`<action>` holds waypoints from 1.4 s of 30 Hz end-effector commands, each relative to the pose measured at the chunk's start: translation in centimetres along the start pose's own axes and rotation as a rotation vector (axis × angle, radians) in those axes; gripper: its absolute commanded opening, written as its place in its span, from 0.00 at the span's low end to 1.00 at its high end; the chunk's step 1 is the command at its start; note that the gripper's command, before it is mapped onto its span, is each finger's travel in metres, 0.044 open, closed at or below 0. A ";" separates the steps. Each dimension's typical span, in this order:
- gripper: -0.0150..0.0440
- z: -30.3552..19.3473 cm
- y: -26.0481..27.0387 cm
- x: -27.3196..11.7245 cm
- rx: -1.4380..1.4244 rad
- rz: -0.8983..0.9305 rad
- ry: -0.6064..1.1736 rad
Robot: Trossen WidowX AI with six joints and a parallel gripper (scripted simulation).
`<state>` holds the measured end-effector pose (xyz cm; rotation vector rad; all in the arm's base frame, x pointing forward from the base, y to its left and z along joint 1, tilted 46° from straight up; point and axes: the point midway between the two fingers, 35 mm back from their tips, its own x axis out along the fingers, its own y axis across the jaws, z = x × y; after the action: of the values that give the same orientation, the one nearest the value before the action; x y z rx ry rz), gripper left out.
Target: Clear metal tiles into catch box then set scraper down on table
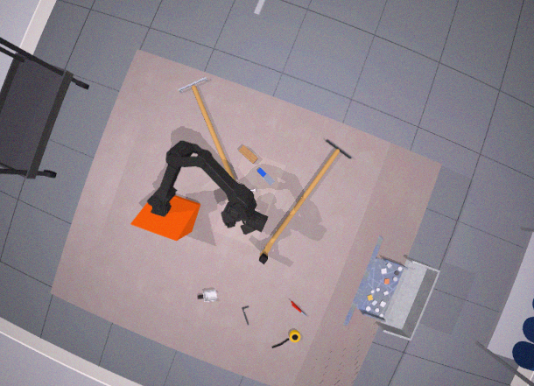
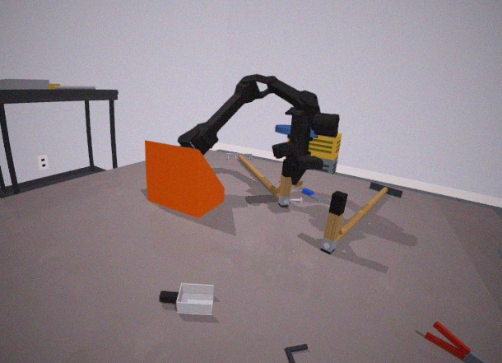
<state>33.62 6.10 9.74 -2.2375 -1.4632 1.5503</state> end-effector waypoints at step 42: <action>0.25 0.7 -7.9 0.5 0.000 -0.021 0.001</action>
<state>29.07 9.36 12.89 -2.2560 -1.4479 1.5390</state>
